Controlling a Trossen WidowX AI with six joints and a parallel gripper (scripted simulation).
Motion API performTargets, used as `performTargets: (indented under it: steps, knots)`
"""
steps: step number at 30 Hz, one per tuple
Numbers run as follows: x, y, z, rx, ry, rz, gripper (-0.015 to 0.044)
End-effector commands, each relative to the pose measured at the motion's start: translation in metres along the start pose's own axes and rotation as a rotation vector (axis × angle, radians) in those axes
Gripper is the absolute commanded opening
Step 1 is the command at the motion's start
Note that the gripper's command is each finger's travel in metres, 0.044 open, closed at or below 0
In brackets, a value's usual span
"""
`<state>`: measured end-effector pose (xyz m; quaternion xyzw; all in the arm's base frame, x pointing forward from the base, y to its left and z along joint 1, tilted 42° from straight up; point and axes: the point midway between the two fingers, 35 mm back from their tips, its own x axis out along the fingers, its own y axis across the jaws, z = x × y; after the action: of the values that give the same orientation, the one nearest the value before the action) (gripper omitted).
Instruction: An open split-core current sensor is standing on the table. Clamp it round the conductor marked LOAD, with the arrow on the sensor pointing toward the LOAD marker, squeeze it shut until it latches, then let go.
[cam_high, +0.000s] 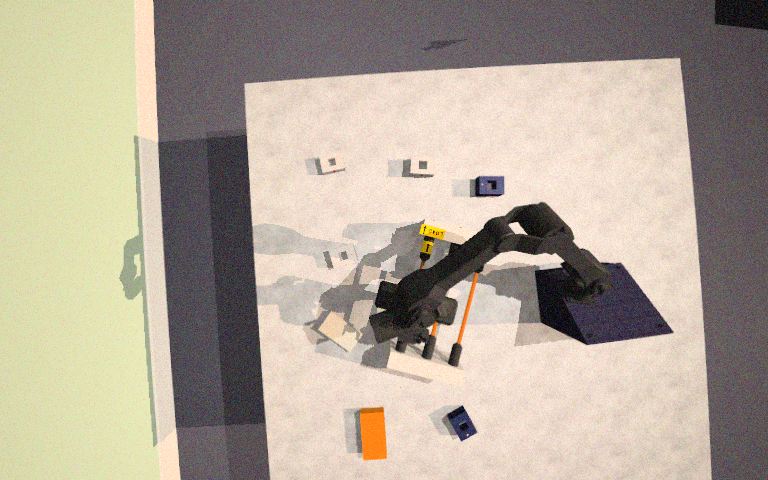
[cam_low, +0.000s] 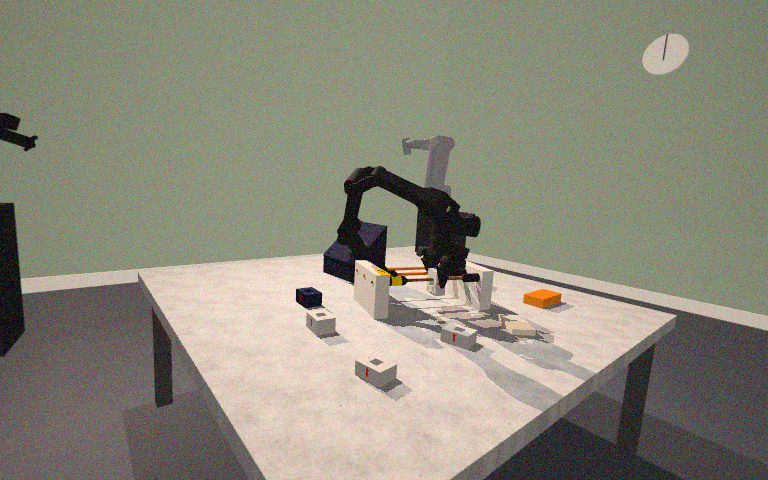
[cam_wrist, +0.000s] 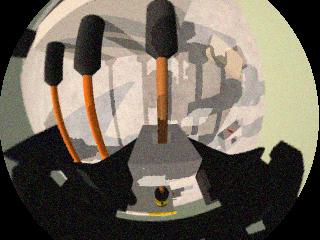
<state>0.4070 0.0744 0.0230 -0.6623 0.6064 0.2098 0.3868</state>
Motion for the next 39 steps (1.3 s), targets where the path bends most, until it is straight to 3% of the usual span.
performTargets:
  steps: [1,10,39]
  knots:
    - [-0.0002,-0.0001,-0.0001,0.0,0.0,0.0,0.0053]
    - [-0.0002,-0.0001,-0.0001,0.0,0.0,0.0,0.0279]
    - [-0.0002,-0.0001,-0.0001,0.0,0.0,0.0,0.0279]
